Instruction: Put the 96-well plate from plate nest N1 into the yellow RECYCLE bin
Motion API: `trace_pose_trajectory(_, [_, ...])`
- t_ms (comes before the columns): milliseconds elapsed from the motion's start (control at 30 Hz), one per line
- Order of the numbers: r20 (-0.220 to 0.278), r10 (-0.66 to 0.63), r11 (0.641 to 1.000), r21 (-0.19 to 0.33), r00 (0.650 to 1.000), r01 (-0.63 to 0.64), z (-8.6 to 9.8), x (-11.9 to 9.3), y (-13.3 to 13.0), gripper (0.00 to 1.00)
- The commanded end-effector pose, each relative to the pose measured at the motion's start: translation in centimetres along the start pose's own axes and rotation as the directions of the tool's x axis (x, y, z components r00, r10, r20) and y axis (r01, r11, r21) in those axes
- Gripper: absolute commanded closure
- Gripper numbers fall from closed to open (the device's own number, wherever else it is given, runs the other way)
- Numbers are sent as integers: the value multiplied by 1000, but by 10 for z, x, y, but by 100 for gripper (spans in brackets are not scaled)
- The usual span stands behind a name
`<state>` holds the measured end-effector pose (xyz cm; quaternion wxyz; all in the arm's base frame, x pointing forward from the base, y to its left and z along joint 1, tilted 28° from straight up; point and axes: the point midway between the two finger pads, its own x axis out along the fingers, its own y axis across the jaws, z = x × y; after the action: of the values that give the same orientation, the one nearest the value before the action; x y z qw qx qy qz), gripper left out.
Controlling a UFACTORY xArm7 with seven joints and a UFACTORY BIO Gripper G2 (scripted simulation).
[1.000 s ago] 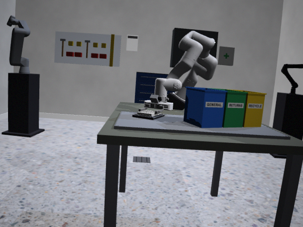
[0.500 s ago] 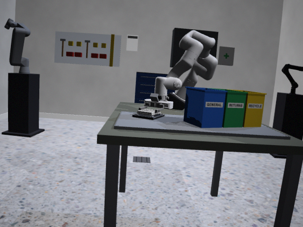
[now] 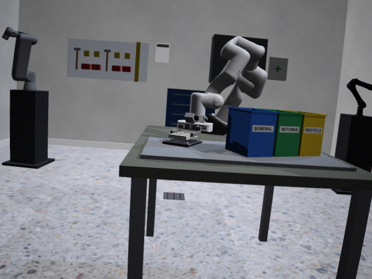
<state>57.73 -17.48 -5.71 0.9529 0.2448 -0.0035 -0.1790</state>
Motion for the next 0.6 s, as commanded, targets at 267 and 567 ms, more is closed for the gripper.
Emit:
trace_pose_trajectory(267, [5, 0, 1000, -2, 1000, 0, 7, 1, -1, 100])
trace_pose_trajectory(567, [5, 0, 1000, -2, 1000, 0, 18, 1, -1, 100])
